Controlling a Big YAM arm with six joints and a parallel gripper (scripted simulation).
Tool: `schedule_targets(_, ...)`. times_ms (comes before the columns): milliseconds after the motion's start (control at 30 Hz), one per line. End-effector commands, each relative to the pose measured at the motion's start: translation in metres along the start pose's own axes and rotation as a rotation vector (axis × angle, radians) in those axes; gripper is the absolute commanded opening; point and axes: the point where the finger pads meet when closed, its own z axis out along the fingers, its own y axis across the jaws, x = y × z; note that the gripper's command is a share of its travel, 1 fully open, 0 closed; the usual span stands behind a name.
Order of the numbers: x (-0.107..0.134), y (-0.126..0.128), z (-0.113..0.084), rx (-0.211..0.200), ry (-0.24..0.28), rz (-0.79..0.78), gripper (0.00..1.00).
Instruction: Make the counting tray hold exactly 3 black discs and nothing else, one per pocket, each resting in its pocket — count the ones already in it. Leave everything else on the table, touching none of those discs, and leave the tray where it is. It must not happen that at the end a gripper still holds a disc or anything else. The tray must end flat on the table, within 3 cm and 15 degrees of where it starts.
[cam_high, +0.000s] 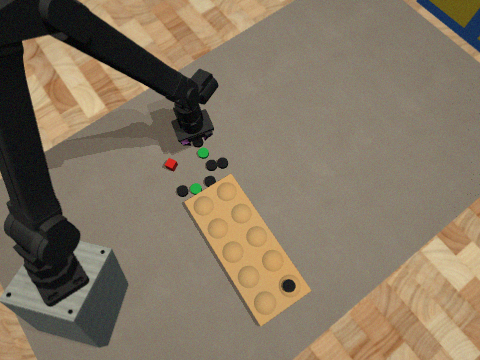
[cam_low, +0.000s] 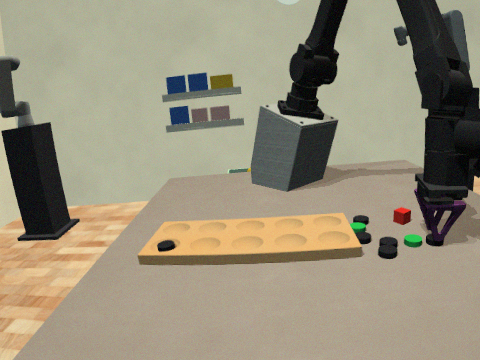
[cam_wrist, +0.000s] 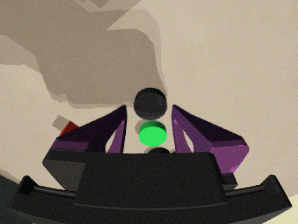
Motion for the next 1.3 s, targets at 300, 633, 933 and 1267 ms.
schedule_targets(300, -0.015, -0.015, 0.005, 0.028, -0.022, 0.007, 0.45)
schedule_targets(633, -0.016, -0.016, 0.005, 0.033, -0.026, 0.006, 0.45)
schedule_targets(933, -0.015, -0.014, 0.006, 0.028, -0.022, 0.007, 0.45)
schedule_targets(1267, -0.015, -0.014, 0.006, 0.028, -0.022, 0.007, 0.45)
